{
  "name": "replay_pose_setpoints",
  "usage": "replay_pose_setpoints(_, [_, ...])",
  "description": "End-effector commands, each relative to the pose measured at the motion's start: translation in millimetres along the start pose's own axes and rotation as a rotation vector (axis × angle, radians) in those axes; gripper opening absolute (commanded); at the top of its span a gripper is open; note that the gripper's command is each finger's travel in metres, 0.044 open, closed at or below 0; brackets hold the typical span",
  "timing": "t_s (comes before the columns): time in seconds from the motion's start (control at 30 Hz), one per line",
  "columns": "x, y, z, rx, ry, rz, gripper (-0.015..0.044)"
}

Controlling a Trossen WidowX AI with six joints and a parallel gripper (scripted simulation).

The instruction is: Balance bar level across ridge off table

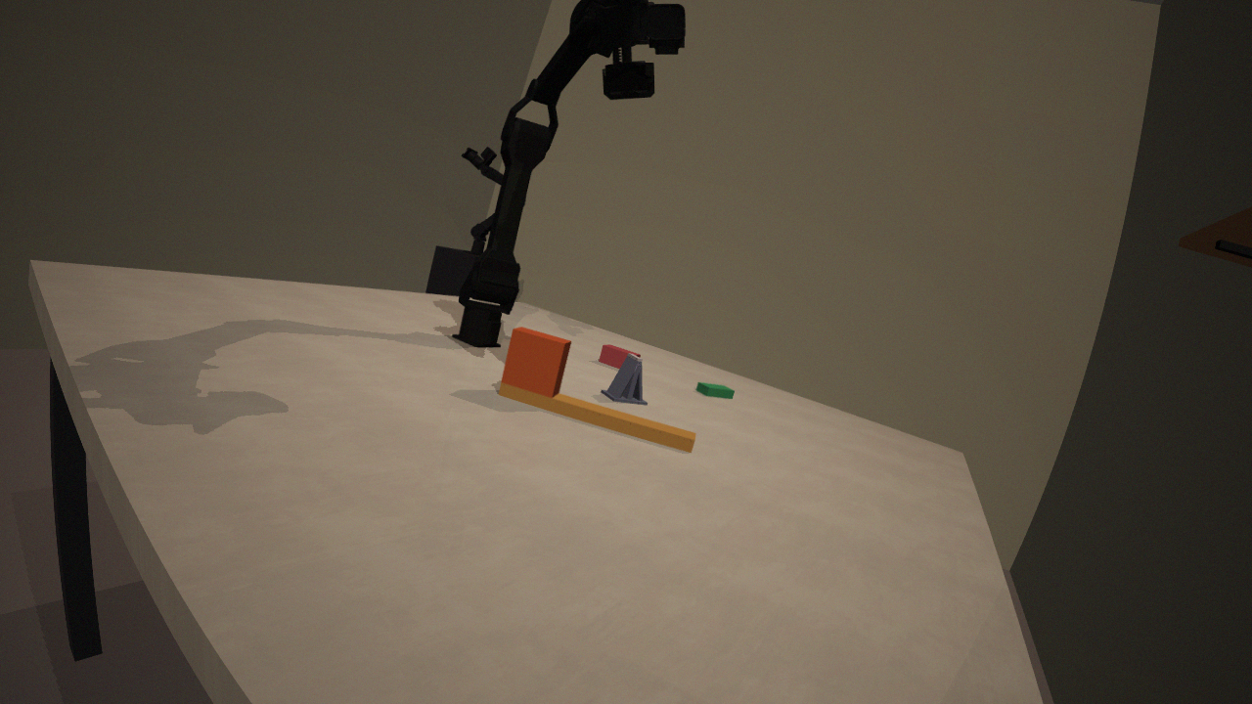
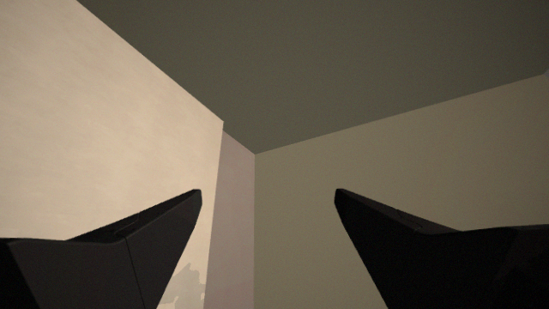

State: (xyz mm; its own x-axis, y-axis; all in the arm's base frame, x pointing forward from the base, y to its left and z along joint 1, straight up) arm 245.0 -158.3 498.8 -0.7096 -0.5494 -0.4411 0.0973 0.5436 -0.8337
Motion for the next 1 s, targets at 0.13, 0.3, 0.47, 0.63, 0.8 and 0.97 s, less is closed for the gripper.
replay_pose_setpoints(0.13, [1, 23, 24, -0.128, 0.040, 0.005, 0.0315])
replay_pose_setpoints(0.3, [4, 57, 53, -0.310, 0.109, 0.014, 0.0315])
replay_pose_setpoints(0.47, [8, 92, 77, -0.487, 0.189, 0.023, 0.0315])
replay_pose_setpoints(0.63, [14, 128, 95, -0.659, 0.283, 0.032, 0.0315])
replay_pose_setpoints(0.8, [20, 163, 108, -0.823, 0.391, 0.040, 0.0315])
replay_pose_setpoints(0.97, [28, 196, 117, -0.979, 0.512, 0.046, 0.0315])
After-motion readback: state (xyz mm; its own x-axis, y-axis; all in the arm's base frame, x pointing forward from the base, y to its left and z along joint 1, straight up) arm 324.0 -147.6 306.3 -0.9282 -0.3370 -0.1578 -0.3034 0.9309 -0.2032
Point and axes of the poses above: the point midway between the two fingers, 35 mm back from their tips, its own z axis out along the fingers, its own y axis across the jaws, x = y × z, the point moved 8 cm from there along -z, back along the fingers, and after that the axes turned 5 degrees about z, right-handed, at the moved point
